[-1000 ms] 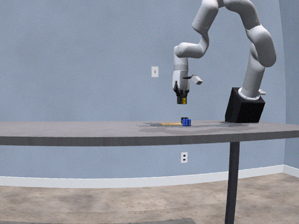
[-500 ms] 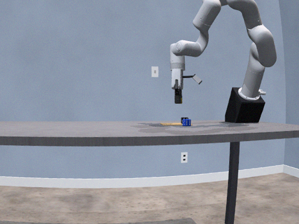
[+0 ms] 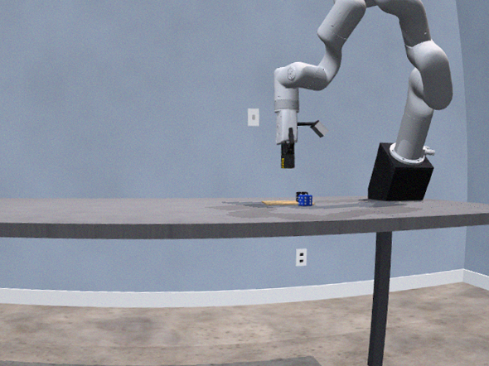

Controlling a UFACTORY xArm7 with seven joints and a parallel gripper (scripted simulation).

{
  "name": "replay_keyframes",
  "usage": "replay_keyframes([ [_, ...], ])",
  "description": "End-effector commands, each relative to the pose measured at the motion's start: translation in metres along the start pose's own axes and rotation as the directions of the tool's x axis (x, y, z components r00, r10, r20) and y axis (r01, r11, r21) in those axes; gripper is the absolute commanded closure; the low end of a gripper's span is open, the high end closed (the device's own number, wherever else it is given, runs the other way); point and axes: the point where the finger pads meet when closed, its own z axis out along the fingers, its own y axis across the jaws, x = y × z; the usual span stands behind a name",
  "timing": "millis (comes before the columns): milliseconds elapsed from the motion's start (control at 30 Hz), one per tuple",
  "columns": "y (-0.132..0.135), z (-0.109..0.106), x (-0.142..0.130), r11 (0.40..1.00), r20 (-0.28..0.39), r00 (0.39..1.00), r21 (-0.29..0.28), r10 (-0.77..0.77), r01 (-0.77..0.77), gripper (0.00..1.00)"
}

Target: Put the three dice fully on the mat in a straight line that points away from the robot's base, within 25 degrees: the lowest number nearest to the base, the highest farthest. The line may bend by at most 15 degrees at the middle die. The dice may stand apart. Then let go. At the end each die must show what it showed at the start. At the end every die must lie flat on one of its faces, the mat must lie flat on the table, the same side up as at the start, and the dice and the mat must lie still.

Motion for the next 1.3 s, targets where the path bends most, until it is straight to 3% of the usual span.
replay_keyframes([
  [0, 0.001, -0.002, -0.003, 1.000, 0.007, 1.000, 0.001, -0.025, 0.025, 0.73],
  [533, 0.001, 0.006, -0.003, 1.000, 0.006, 1.000, 0.000, -0.026, 0.026, 0.73],
  [1267, 0.000, 0.088, -0.003, 1.000, 0.006, 1.000, 0.000, -0.026, 0.026, 0.73],
])
